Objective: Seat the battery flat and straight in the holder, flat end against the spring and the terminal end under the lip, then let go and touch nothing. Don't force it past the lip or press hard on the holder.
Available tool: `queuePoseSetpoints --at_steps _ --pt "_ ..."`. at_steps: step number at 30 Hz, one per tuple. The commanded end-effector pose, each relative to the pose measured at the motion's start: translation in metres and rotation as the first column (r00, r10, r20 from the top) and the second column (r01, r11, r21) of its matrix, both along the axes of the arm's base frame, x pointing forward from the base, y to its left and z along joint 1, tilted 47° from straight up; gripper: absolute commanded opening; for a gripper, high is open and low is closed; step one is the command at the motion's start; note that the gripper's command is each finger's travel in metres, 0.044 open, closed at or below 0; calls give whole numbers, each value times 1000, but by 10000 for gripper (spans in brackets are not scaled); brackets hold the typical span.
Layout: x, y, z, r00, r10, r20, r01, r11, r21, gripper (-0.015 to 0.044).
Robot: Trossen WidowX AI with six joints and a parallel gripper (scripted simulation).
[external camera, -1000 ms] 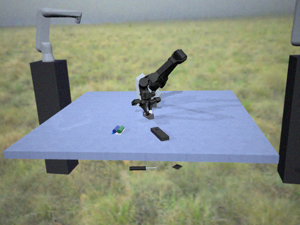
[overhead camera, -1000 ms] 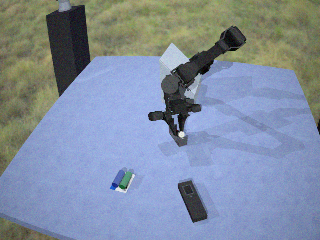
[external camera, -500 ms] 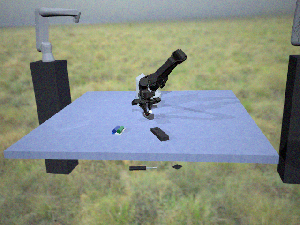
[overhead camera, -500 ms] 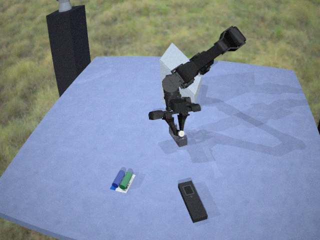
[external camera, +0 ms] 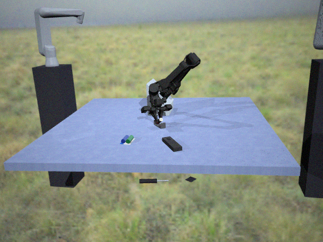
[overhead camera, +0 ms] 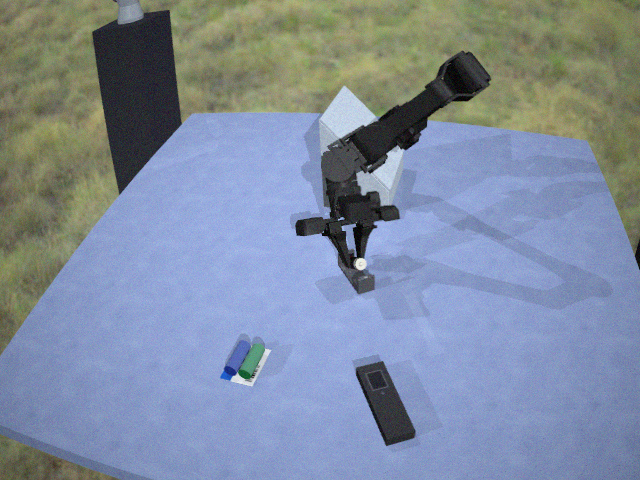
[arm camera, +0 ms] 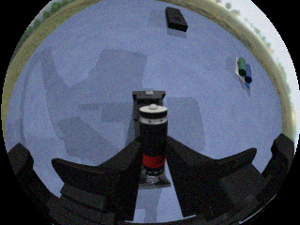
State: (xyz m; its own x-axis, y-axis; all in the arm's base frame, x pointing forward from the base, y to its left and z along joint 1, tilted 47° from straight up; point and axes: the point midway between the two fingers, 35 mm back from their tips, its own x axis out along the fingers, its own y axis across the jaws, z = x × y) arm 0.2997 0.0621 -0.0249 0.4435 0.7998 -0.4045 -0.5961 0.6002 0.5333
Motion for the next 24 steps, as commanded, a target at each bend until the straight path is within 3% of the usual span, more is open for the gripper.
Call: queuePoseSetpoints --at_steps 1,24 --pt "-7 -1 -4 1000 -5 -15 5 1000 -3 72" --pt "3 0 -9 998 20 -56 -24 998 -62 72"
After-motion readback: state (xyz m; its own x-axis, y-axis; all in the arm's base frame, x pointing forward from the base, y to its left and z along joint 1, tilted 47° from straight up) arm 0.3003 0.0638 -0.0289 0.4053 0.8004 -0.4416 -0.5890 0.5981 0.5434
